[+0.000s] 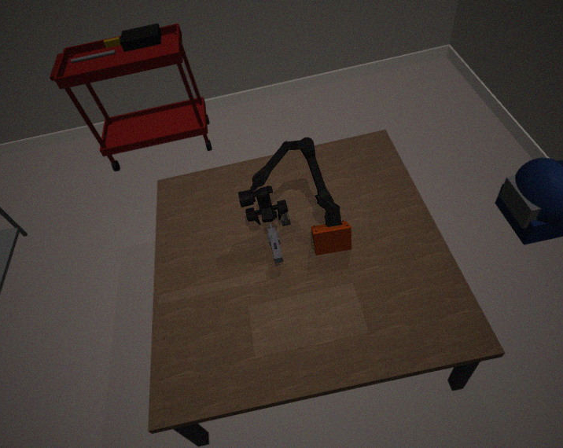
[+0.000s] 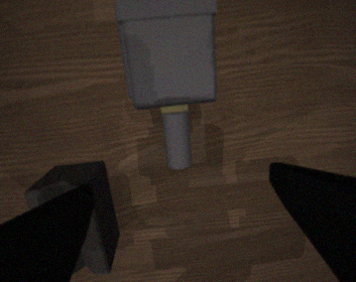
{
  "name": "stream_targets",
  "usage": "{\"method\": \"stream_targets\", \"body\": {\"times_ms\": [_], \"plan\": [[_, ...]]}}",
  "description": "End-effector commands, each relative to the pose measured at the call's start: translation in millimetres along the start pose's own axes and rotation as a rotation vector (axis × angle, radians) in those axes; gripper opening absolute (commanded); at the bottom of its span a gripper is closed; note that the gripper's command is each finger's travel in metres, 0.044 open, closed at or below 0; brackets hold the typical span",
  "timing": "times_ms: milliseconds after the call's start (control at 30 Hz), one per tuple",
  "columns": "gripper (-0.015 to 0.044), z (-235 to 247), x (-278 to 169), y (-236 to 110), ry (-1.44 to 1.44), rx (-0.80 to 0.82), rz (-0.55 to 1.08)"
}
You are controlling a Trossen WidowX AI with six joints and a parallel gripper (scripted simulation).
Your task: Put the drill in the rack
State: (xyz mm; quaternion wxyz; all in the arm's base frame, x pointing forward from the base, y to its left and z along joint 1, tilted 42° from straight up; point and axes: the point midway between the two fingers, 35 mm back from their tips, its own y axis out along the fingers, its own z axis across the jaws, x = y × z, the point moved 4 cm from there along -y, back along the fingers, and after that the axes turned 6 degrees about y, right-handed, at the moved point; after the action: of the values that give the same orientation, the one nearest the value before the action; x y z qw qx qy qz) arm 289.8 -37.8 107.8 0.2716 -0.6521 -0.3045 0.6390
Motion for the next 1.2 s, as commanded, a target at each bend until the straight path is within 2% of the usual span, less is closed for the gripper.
{"method": "stream_targets", "body": {"times_ms": [0, 1167], "plan": [[0.044, 0, -1, 0, -0.007, -0.001, 0.003], [0.044, 2, 13, 49, -0.007, -0.001, 0.004]]}}
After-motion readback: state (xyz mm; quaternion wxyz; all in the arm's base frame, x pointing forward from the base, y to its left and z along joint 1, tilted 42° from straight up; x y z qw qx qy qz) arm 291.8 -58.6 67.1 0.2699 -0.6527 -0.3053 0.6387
